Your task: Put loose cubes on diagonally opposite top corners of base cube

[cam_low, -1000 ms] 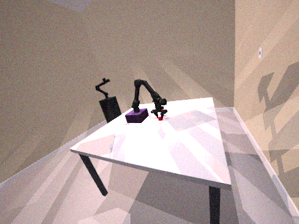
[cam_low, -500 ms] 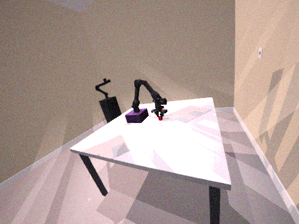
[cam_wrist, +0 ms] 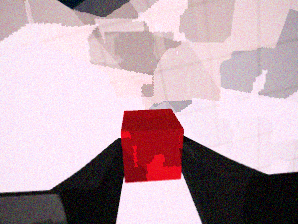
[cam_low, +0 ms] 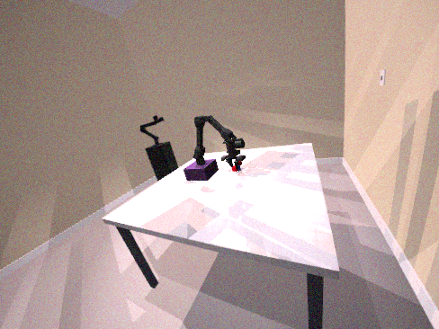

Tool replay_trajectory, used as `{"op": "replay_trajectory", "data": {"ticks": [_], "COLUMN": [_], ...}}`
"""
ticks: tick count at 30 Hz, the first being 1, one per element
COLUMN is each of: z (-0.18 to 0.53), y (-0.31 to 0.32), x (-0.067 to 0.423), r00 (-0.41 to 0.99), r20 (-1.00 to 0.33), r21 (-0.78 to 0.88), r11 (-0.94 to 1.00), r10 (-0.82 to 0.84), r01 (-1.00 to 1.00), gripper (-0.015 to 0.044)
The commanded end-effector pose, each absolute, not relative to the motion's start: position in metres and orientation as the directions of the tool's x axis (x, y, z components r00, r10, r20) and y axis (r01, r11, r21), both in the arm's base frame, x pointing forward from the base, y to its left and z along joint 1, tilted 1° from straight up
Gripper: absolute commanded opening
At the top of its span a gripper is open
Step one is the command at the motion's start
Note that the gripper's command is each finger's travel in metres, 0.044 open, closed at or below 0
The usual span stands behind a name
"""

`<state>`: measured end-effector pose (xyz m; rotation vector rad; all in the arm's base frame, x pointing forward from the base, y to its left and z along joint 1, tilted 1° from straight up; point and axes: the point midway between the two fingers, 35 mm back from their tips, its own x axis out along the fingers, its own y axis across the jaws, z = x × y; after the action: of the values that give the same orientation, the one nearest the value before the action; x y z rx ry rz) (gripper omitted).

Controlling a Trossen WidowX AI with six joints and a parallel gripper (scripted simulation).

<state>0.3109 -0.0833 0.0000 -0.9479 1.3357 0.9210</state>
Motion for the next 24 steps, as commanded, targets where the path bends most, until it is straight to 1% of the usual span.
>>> {"op": "replay_trajectory", "data": {"ticks": [1,18,24], "z": [0.012,0.061,0.062], "y": [-0.084,-0.083,-0.075], "x": [0.311,0.304,0.304], "r00": [0.031,0.030,0.030], "r20": [-1.000,-1.000,-1.000], "r21": [-0.030,-0.028,-0.027], "r11": [0.349,0.335,0.354], "r10": [-0.001,0.000,0.001], "r01": [-0.937,-0.942,-0.935], "gripper": [0.0105,0.0105,0.0105]}}
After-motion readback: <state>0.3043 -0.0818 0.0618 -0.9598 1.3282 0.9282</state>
